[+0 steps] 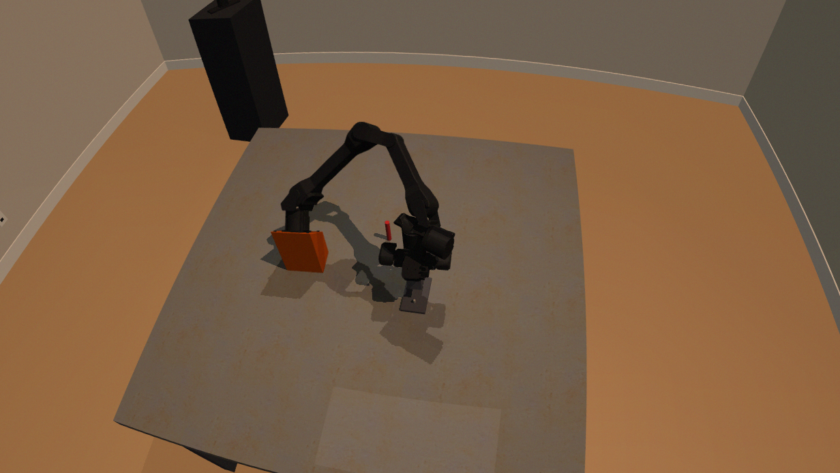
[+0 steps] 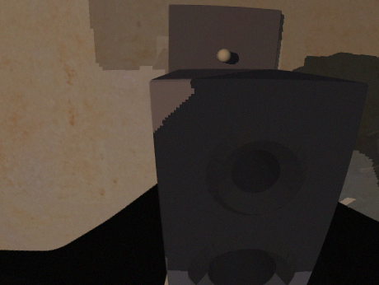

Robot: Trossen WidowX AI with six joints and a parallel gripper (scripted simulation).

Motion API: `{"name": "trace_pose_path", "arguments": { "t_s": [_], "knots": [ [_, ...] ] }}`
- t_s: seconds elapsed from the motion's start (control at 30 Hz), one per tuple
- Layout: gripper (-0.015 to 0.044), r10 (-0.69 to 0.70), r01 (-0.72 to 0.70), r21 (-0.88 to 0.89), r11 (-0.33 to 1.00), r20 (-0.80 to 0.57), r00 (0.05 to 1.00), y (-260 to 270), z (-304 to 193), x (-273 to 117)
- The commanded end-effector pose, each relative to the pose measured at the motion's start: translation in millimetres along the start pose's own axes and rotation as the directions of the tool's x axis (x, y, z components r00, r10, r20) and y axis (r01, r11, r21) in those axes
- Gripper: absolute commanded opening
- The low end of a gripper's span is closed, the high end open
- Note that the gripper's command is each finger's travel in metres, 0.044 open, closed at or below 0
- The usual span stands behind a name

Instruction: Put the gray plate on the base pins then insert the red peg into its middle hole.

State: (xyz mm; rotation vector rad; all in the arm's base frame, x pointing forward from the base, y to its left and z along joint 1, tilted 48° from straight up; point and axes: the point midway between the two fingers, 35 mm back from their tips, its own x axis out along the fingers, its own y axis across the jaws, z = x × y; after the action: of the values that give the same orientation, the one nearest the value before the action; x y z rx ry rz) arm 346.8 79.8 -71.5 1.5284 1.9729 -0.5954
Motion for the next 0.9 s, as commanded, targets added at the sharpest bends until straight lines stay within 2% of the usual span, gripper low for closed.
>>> {"name": "trace_pose_path", "arguments": {
  "t_s": [0.0,0.87],
  "knots": [
    [0.0,-0.001,0.001,0.022,1.0,0.007,1.0,-0.2,11.1,6.0],
    [0.0,-0.001,0.001,0.046,0.999,0.007,1.0,-1.4,23.4,14.0]
  ]
}}
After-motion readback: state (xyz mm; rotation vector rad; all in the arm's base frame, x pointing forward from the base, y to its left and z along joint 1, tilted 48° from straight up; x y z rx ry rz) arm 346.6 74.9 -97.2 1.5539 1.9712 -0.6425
